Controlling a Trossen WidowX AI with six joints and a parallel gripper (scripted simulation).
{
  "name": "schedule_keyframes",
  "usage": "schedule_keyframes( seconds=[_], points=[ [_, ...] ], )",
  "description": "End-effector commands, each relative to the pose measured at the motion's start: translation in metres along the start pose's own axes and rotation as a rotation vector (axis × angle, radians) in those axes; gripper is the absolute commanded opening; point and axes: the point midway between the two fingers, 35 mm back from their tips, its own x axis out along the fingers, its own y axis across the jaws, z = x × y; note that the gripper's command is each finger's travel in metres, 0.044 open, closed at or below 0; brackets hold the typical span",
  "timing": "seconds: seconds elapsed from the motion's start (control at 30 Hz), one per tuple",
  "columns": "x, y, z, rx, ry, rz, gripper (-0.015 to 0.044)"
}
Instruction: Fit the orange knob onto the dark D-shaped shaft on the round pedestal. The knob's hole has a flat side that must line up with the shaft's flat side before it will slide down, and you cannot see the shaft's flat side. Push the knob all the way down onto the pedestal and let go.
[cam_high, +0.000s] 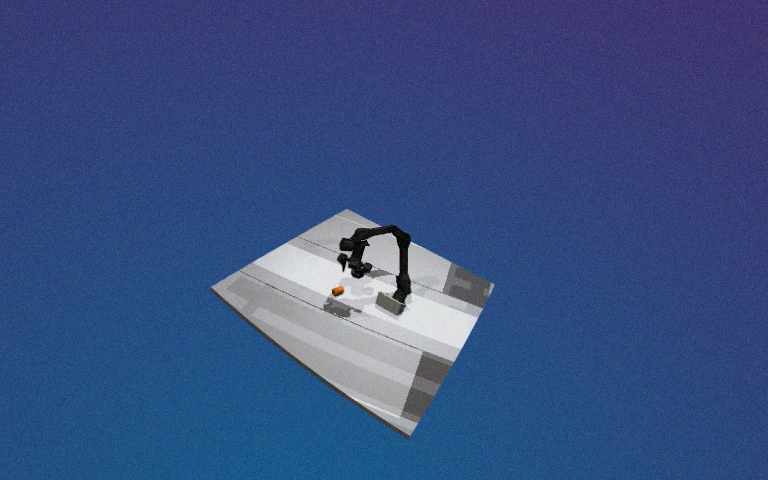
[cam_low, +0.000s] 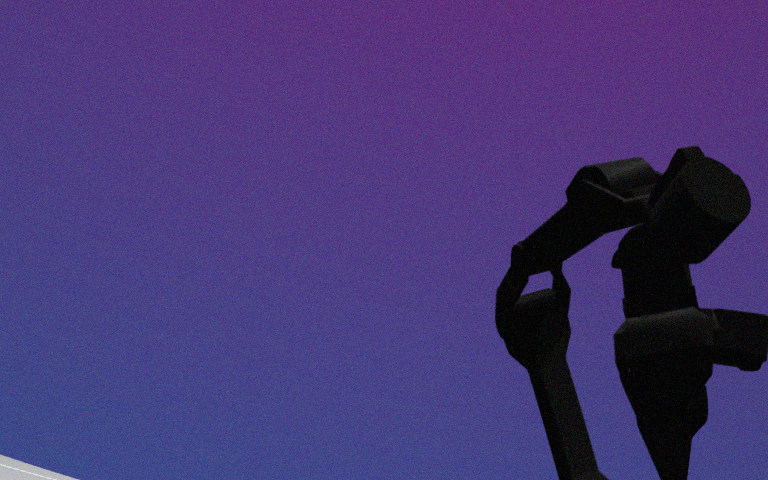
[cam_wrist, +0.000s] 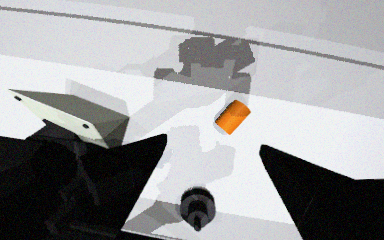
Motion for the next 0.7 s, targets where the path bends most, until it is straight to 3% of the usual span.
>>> schedule_keyframes(
  seconds=[0.0, 0.13, 0.5, 0.67],
  points=[
    [0.048, -0.045, 0.015, 0.428, 0.121, 0.010, 0.0440],
    [0.073, -0.062, 0.022, 0.618, 0.172, -0.005, 0.0440],
    [0.075, -0.063, 0.022, 0.625, 0.174, -0.006, 0.0440],
    [0.097, -0.062, 0.018, 0.626, 0.175, -0.006, 0.0440]
  ],
)
